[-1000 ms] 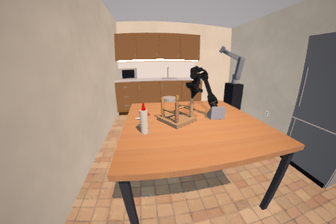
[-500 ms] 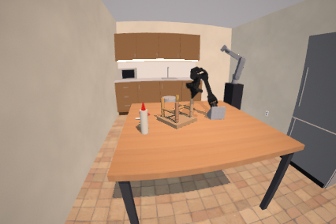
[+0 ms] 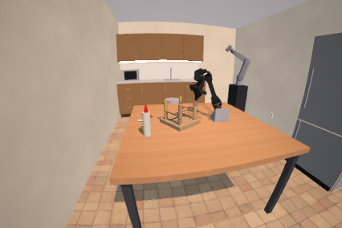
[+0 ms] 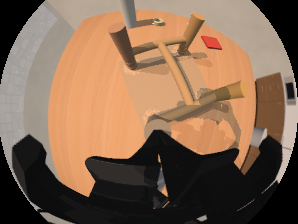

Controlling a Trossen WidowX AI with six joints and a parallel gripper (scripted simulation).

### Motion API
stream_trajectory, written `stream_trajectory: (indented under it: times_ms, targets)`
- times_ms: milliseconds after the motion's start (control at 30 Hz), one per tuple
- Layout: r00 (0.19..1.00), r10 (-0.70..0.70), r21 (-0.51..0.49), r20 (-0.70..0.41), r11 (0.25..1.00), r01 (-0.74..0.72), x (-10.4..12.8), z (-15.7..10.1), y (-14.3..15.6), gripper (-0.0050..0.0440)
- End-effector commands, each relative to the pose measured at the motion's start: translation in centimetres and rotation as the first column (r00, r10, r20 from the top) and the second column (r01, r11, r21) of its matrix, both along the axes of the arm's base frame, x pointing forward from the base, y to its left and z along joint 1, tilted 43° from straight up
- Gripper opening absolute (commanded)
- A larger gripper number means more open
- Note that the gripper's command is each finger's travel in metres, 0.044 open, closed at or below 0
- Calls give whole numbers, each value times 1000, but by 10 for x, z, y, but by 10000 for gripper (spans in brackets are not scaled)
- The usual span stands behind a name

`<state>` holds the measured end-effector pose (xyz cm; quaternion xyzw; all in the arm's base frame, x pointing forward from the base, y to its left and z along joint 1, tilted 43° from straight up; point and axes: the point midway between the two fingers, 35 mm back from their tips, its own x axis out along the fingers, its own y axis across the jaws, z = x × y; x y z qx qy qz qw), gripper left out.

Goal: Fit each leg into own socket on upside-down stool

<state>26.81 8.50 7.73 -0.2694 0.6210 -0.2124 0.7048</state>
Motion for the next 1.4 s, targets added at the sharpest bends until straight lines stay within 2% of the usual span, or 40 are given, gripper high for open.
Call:
stream_trajectory:
  times_ms: [0,333,1367]
  targets:
    - [1000,-20,-30,-22,999,20,-1,-11,-14,0]
    - [1000,-19,-28,-20,999,19,0,-9,-12,0]
    - [1000,2,1,0,1000,-2,4,21,20,0]
